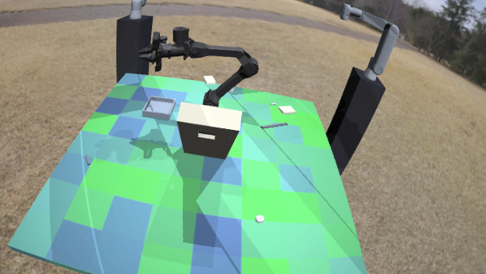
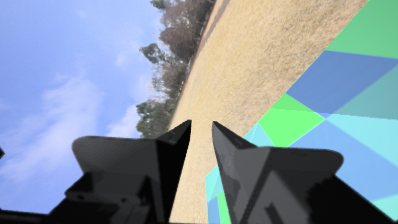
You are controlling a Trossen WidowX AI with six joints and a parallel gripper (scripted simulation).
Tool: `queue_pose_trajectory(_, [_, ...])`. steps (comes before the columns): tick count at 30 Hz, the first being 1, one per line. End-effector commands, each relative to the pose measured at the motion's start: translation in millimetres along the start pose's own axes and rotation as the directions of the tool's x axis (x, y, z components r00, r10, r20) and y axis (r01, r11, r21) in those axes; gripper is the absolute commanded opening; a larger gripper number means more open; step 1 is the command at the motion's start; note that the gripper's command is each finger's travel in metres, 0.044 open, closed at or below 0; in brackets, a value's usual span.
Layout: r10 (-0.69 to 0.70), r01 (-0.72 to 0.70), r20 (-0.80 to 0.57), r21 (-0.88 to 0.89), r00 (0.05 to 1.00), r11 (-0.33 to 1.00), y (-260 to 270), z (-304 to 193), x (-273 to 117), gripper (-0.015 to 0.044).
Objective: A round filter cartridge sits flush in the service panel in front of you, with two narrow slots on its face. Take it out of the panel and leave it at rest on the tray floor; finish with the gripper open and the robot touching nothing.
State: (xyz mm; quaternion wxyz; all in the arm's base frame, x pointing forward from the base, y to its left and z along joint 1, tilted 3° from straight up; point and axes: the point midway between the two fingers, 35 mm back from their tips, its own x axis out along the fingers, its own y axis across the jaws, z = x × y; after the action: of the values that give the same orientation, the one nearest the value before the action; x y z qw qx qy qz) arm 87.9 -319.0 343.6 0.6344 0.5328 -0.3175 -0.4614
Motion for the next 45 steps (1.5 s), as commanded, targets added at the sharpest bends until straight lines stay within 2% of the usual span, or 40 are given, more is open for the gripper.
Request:
queue_pose_trajectory(1, [-0.017, -0.053, -0.223, -0.304, 0.975, 0.951, 17.3, -75.0, -8.6, 0.0106])
queue_pose_trajectory(9, [-0.065, -0.332, -0.522, -0.629, 0.850, 0.703, 32.4, -173.6, -52.0, 0.0106])
queue_pose_trajectory(15, [-0.116, -0.620, -0.705, -0.680, 0.700, 0.391, 37.7, -231.2, -105.8, 0.0106])
queue_pose_trajectory(22, [-0.192, -0.874, -0.854, -0.483, 0.483, -0.051, 36.7, -274.0, -182.9, 0.0106])
queue_pose_trajectory(25, [-0.229, -0.913, -0.894, -0.331, 0.385, -0.240, 34.0, -283.2, -217.3, 0.0106])
queue_pose_trajectory(29, [-0.279, -0.882, -0.924, -0.111, 0.261, -0.458, 29.0, -287.3, -259.8, 0.0106])
queue_pose_trajectory(31, [-0.287, -0.868, -0.927, -0.074, 0.242, -0.491, 28.0, -287.3, -266.5, 0.0106])
queue_pose_trajectory(45, [-0.287, -0.868, -0.927, -0.074, 0.242, -0.491, 27.8, -288.3, -266.2, 0.0106])
